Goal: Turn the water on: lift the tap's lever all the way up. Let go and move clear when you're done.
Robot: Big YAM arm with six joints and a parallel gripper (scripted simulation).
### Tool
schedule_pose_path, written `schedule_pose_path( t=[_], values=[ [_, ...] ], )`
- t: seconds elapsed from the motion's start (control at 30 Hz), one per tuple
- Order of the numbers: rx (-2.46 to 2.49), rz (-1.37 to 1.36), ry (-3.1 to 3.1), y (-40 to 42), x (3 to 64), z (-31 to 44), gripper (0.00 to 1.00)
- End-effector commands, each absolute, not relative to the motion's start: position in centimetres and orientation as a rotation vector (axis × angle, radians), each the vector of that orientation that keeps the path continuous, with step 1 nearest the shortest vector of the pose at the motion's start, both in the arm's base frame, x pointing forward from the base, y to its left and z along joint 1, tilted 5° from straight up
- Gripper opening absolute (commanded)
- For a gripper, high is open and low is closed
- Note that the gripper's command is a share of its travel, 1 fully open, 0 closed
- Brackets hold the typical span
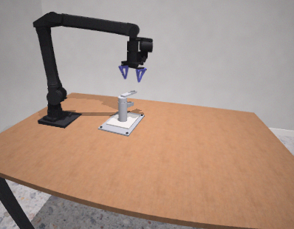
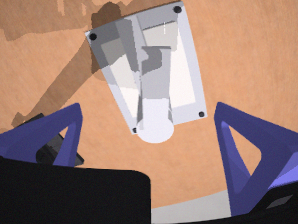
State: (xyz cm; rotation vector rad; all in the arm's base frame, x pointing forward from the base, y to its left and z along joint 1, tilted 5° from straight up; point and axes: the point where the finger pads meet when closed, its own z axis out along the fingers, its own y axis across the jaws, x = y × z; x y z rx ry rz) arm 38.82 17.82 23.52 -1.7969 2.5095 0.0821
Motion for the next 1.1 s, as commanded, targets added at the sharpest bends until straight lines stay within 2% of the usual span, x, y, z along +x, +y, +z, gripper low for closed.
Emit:
schedule_pose_path(
  t=[0.0,0.03,1.07],
  values=[
    [-1.798,0.055,2.444,18.58,41.04,25.33,1.0],
    [-1.795,0.055,2.448,18.44,41.05,25.33,0.0],
    [-1.778,0.063,2.471,17.74,41.13,25.31,0.0]
  ],
)
